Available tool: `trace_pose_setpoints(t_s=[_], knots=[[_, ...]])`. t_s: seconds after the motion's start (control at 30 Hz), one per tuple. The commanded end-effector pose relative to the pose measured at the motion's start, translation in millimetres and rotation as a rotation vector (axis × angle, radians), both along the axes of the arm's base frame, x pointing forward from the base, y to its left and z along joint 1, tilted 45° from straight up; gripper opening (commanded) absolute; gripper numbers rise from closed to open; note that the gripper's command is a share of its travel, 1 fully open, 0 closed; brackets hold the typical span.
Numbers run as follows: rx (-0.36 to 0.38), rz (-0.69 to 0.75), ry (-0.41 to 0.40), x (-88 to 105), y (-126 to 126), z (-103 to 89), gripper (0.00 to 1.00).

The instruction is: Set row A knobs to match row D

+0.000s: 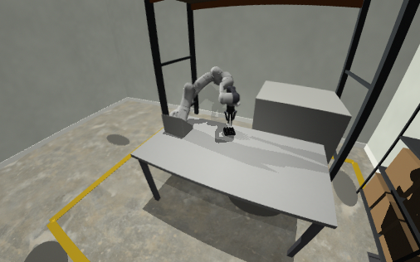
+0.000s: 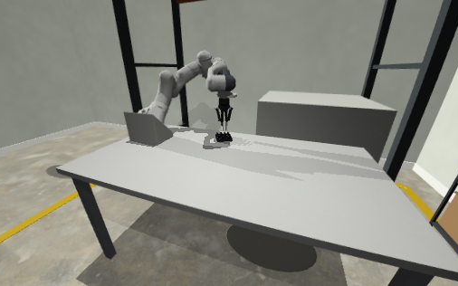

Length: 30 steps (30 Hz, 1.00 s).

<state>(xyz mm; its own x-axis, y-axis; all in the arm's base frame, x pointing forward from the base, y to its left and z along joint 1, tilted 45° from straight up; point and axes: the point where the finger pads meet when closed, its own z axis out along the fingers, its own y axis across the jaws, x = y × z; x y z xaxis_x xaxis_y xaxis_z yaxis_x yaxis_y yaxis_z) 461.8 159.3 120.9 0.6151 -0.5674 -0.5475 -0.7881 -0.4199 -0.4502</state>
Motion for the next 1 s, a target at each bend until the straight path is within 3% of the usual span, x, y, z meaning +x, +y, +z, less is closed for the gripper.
trace_pose_setpoints(t_s=[0.0, 0.97], knots=[[-0.001, 0.001, -0.007, 1.4, 2.6, -2.9, 0.12], [-0.001, 0.001, -0.007, 1.7, 6.3, -6.6, 0.12]])
